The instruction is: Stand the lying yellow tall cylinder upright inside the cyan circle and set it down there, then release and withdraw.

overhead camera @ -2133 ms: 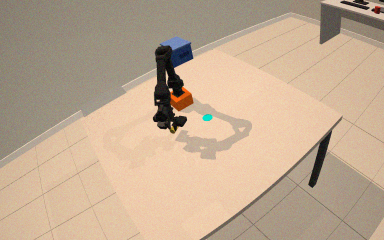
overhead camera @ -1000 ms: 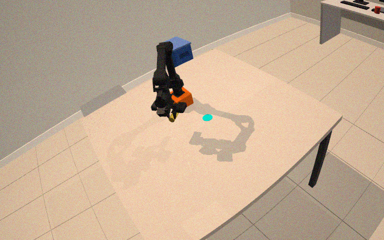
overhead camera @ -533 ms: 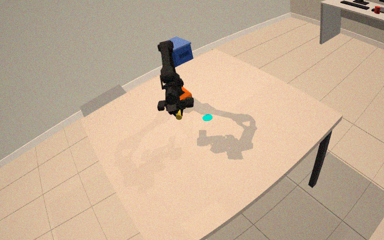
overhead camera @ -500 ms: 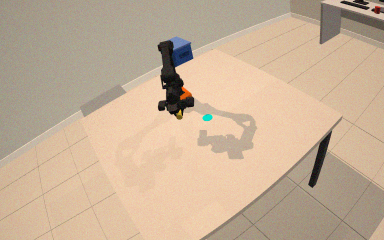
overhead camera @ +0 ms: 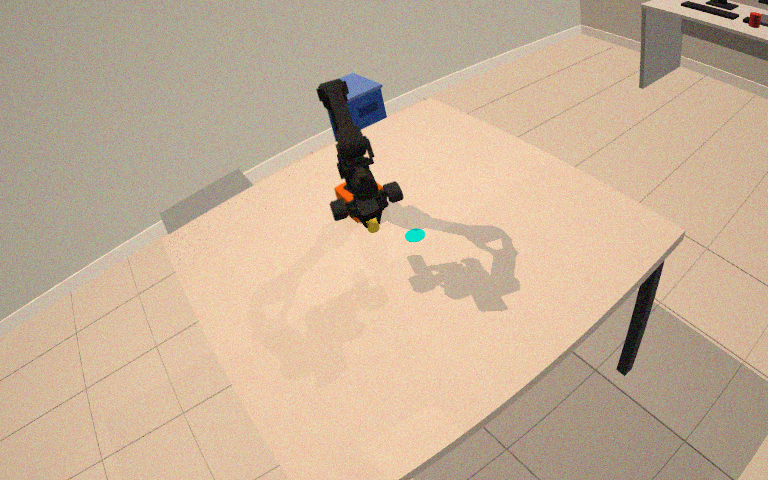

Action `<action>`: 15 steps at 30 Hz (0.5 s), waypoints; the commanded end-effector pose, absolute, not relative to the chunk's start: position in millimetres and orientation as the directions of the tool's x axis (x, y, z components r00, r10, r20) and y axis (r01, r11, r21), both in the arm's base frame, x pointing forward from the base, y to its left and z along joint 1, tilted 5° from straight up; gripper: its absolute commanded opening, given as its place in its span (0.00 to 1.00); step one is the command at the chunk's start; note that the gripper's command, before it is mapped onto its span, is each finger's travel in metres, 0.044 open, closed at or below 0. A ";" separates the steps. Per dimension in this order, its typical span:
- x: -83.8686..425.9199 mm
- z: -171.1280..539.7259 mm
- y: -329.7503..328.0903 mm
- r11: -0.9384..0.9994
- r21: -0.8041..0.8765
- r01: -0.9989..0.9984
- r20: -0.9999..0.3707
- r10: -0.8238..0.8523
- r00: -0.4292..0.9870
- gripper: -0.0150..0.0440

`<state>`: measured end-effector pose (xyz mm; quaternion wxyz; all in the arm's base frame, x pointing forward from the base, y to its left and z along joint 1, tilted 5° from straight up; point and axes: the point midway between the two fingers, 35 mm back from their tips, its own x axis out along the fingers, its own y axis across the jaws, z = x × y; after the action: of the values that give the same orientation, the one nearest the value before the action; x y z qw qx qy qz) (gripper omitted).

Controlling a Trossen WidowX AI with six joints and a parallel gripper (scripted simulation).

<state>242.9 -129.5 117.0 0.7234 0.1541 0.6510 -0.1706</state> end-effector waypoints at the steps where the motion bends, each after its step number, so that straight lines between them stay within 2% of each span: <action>1: 244.1 117.6 -119.0 0.928 -0.010 0.372 -0.995 -0.047 0.091 0.43; 15: 250.0 119.5 -82.8 0.995 -0.035 0.096 -0.995 -0.044 0.091 0.43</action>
<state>250.7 -90.5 119.2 0.7384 0.0434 0.6695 -0.0676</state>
